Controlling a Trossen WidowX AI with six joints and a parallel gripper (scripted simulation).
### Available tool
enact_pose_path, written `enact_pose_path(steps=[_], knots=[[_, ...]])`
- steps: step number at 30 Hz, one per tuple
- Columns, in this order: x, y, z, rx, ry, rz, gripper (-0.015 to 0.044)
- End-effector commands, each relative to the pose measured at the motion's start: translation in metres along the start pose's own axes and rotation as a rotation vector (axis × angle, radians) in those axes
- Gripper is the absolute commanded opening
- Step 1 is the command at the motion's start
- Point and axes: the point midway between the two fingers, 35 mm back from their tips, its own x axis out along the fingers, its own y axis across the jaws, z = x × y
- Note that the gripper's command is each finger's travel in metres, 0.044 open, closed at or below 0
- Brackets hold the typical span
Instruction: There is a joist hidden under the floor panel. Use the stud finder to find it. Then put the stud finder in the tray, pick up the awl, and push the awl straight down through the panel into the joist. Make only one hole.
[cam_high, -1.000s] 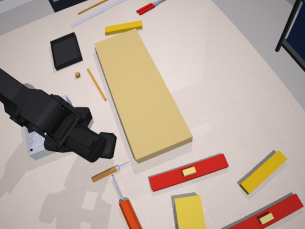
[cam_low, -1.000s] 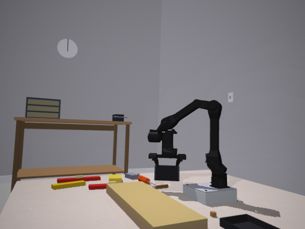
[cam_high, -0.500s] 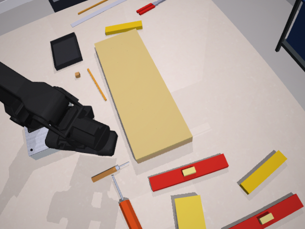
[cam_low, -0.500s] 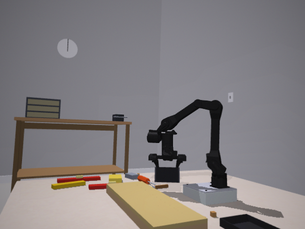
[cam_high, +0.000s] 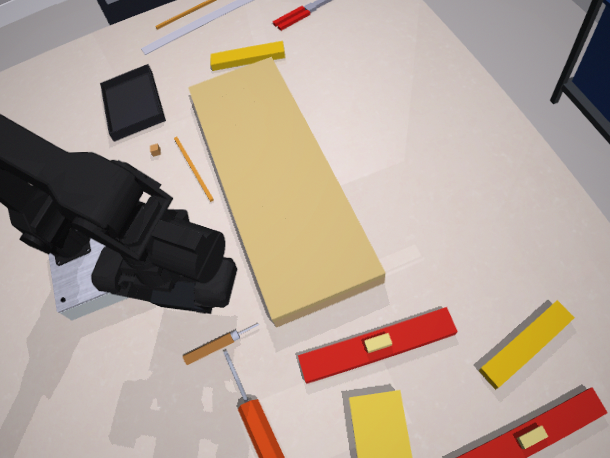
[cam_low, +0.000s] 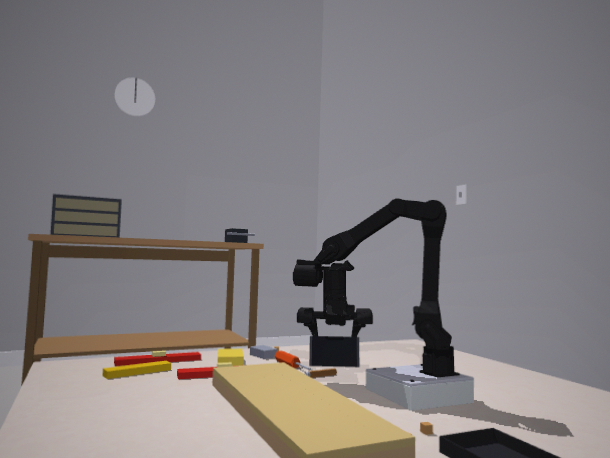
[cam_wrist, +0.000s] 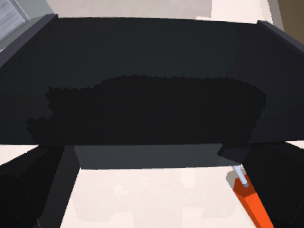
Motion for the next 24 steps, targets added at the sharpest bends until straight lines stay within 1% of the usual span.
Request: enact_pose_path(steps=[1,24], knots=[[-0.0007,-0.0004,0.0002,0.007,0.026,-0.004,0.0000],[0.0006,-0.0002,0.0043,0.011,0.171,-0.002,0.0000]])
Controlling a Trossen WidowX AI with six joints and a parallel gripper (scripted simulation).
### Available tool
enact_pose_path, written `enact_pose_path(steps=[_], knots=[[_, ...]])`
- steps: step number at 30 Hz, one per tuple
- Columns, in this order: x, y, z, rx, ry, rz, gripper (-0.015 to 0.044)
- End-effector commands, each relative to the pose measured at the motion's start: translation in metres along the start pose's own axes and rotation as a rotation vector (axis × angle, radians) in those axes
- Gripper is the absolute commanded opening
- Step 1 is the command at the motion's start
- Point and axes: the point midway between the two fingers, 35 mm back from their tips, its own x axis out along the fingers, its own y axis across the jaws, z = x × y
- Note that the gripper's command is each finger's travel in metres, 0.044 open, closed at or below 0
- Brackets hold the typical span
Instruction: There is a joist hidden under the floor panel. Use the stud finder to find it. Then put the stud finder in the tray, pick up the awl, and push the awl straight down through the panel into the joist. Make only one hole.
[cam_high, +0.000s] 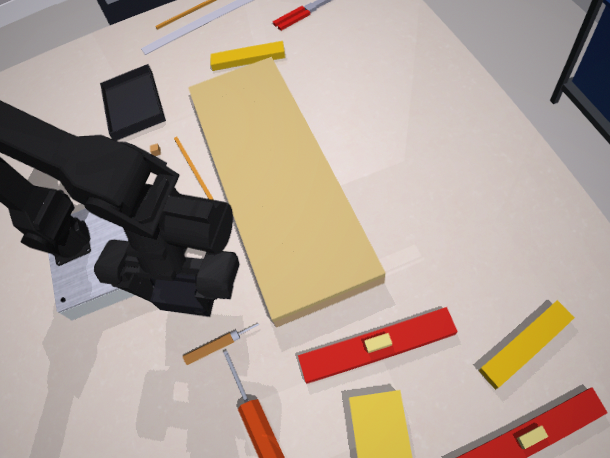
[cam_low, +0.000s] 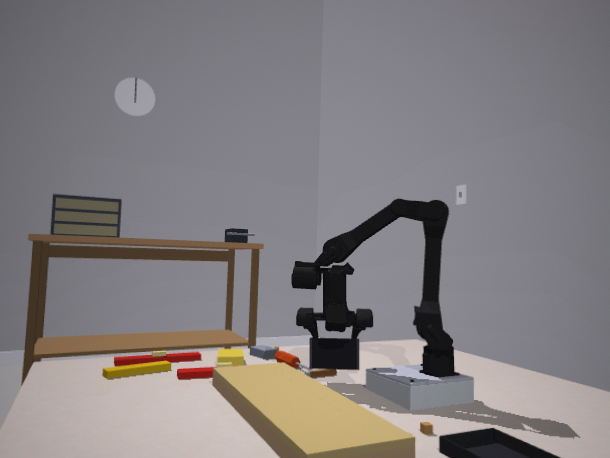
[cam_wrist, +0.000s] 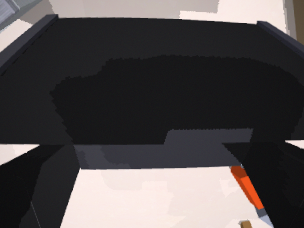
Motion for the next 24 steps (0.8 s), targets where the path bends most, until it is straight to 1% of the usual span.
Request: enact_pose_path(steps=[1,24], knots=[[0.0003,-0.0003,0.0002,0.007,0.027,0.000,0.0000],[0.0008,-0.0002,0.0044,0.011,0.177,-0.001,0.0000]])
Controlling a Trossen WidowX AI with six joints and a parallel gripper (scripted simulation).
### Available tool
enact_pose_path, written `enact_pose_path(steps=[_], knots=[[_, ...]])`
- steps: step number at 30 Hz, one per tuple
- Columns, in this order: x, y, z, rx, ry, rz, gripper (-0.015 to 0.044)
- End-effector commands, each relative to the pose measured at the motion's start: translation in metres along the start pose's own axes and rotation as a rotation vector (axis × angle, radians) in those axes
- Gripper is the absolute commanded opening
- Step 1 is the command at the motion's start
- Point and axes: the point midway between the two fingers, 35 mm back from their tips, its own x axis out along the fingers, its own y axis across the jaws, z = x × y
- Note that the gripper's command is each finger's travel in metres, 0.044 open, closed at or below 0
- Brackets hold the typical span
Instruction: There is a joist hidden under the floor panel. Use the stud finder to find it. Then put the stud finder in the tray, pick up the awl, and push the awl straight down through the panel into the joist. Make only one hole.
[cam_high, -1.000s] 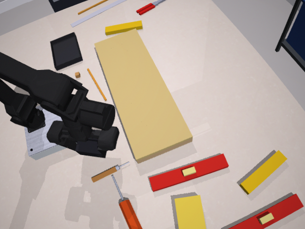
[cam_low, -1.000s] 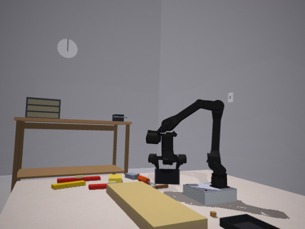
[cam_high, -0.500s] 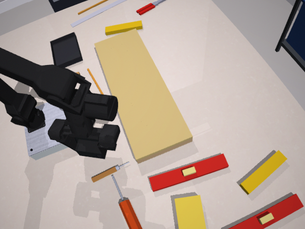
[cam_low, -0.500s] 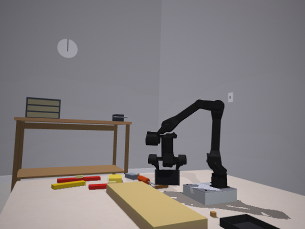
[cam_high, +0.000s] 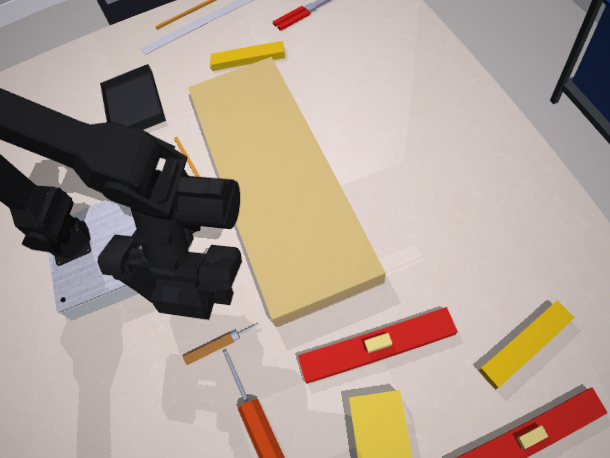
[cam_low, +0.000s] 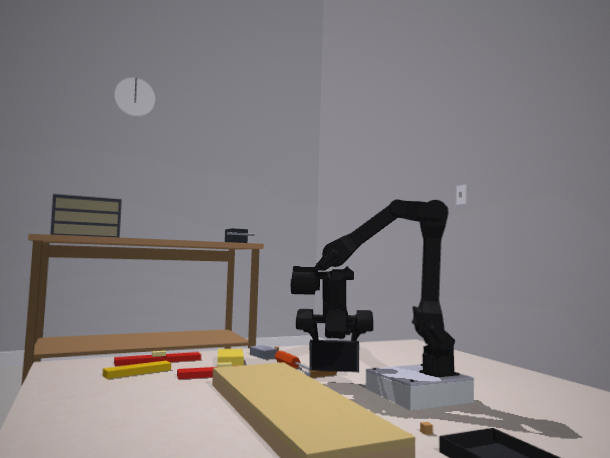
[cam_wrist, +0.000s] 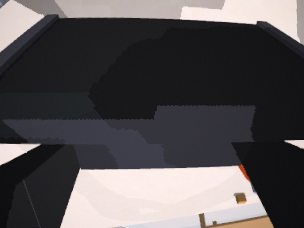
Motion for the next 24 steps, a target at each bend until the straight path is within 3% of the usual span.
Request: enact_pose_path(steps=[1,24], knots=[[0.0005,-0.0002,0.0003,0.006,0.029,0.001,0.0000],[0.0012,0.0001,0.0049,0.010,0.192,0.002,0.0000]])
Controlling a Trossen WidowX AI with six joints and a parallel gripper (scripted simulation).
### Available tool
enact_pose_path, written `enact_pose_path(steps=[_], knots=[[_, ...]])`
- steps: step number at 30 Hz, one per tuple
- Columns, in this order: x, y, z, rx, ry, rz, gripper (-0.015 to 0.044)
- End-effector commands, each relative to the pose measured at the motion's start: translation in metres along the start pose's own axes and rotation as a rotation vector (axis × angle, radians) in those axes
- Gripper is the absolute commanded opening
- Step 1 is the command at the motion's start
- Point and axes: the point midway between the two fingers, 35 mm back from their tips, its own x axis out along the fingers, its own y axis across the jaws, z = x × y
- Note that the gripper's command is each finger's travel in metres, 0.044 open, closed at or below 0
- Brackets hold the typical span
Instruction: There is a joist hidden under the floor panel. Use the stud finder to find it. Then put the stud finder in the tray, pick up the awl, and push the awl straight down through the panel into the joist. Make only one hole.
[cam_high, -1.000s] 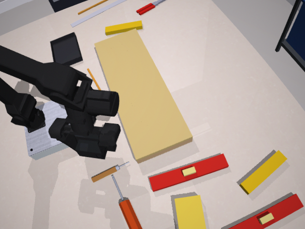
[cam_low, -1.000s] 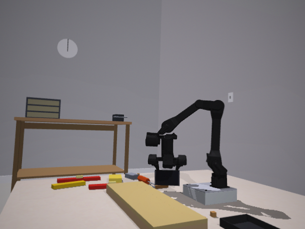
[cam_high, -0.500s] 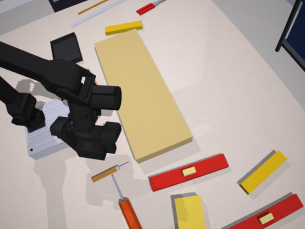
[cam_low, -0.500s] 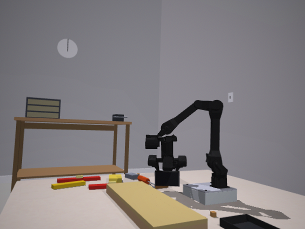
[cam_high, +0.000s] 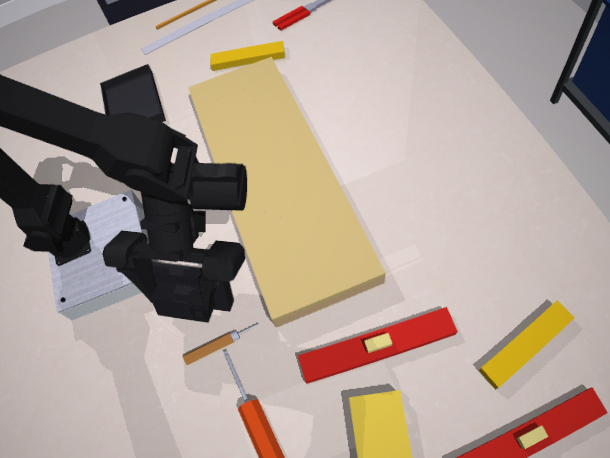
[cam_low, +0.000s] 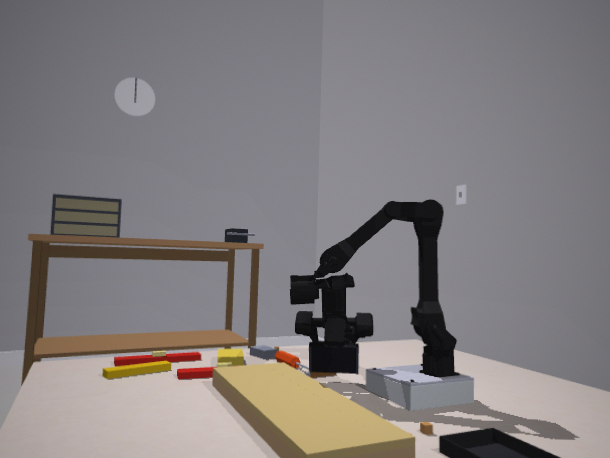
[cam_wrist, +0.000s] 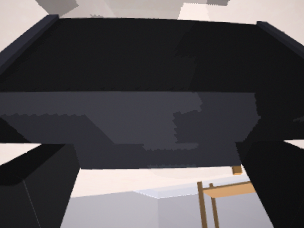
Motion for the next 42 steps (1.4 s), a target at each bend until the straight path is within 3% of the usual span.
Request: enact_pose_path(steps=[1,42], knots=[[0.0006,0.0008,0.0003,0.003,0.033,0.005,0.0000],[0.0017,0.0011,0.0083,0.007,0.332,0.000,0.0000]])
